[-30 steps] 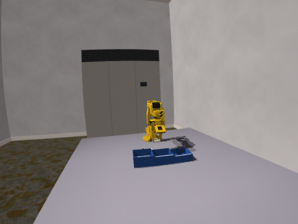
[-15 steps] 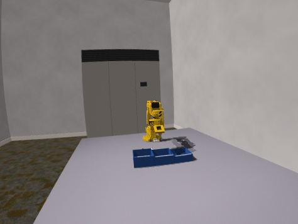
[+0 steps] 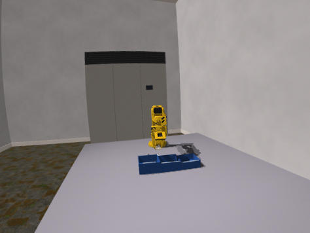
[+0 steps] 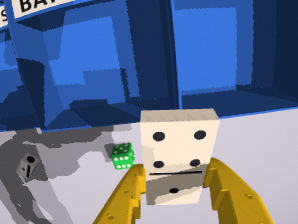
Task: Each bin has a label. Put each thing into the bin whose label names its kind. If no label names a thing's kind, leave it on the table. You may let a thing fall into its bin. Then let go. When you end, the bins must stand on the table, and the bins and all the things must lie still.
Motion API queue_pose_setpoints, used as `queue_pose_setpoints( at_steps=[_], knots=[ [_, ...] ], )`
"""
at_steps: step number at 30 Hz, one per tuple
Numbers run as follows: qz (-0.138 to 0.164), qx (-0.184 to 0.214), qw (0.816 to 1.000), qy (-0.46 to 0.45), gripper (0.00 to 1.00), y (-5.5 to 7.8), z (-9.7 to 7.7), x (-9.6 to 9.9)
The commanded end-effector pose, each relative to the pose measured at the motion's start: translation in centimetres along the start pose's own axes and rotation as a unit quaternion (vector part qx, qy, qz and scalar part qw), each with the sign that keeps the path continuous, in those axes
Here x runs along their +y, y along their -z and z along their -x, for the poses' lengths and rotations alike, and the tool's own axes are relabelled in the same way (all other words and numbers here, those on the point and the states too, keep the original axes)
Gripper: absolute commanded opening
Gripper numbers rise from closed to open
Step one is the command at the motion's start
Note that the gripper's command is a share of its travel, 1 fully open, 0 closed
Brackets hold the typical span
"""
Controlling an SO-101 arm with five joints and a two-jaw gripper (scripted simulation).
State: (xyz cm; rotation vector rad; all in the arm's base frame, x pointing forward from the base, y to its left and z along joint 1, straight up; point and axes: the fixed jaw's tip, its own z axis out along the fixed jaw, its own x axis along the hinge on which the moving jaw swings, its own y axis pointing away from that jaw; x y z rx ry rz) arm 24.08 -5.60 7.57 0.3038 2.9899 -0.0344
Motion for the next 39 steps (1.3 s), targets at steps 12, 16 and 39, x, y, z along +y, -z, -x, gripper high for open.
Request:
queue_pose_setpoints(
  at_steps=[12,16,39],
  knots=[
    [-0.005,-0.036,0.999,-0.026,0.0,1.0,1.6,-1.1],
    [-0.005,-0.039,0.999,-0.03,0.0,1.0,1.8,-1.3],
    [-0.016,-0.093,0.991,-0.094,0.0,0.5,5.1,-4.1]
  ],
)
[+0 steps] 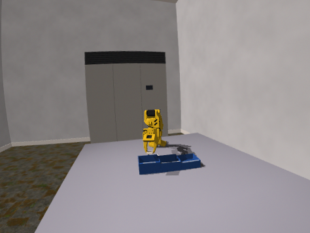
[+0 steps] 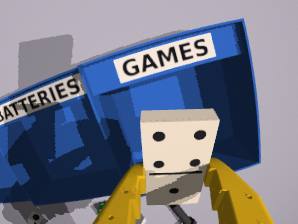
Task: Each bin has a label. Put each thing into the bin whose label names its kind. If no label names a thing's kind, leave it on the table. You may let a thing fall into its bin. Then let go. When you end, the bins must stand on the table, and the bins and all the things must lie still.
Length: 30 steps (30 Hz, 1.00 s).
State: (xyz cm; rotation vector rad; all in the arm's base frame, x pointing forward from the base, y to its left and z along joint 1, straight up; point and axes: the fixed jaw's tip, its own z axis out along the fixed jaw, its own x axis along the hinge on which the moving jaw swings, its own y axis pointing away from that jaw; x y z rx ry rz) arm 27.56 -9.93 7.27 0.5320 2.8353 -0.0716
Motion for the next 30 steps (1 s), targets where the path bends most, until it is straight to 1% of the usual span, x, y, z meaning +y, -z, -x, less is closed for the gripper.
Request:
queue_pose_setpoints(
  at_steps=[1,22,23,30],
  knots=[
    [-0.002,-0.033,0.999,-0.012,0.0,1.3,1.1,-0.5],
    [-0.002,-0.033,0.999,-0.012,0.0,1.3,1.1,-0.5],
    [-0.005,-0.069,0.997,-0.029,0.0,2.3,2.1,-1.2],
    [-0.005,-0.069,0.997,-0.029,0.0,2.3,2.1,-1.2]
  ],
)
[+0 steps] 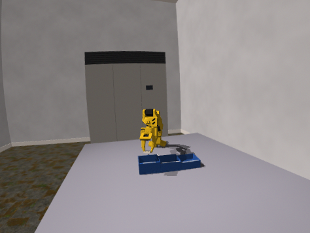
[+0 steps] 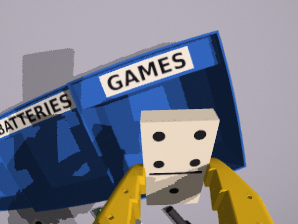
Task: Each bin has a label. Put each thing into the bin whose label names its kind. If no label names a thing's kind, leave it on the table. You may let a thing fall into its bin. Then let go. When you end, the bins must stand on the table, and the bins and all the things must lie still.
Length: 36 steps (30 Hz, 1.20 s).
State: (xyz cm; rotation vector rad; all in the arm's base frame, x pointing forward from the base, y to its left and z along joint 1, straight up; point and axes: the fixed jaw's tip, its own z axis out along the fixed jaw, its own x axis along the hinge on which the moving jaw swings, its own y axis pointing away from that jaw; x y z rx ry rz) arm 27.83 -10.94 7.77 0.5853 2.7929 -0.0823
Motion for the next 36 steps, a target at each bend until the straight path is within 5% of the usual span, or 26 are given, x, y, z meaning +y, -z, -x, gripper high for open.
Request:
queue_pose_setpoints(
  at_steps=[1,36],
  knots=[
    [-0.001,-0.053,0.999,-0.009,0.0,1.97,1.47,-0.33],
    [-0.001,-0.036,0.999,-0.009,0.0,1.46,1.03,-0.34]
  ],
)
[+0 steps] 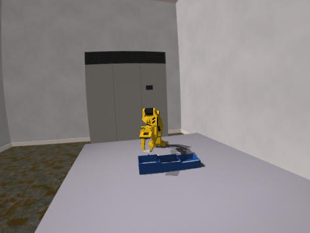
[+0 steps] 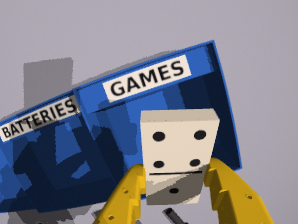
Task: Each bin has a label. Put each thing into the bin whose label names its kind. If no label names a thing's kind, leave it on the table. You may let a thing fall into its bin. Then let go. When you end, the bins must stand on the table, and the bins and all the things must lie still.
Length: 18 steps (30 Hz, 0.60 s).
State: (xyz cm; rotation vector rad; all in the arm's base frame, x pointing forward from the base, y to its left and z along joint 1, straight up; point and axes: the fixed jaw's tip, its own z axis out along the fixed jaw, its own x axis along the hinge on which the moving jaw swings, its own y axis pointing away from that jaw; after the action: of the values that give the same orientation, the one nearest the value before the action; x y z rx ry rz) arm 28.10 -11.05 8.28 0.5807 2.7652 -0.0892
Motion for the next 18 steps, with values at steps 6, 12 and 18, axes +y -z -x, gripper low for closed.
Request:
queue_pose_setpoints(
  at_steps=[6,12,18],
  knots=[
    [-0.001,-0.01,1.0,-0.009,0.0,0.4,0.3,-0.3],
    [-0.001,-0.003,1.0,-0.009,0.0,-0.3,0.1,-0.3],
    [-0.001,0.002,1.0,-0.009,0.0,-0.7,0.0,-0.3]
  ],
)
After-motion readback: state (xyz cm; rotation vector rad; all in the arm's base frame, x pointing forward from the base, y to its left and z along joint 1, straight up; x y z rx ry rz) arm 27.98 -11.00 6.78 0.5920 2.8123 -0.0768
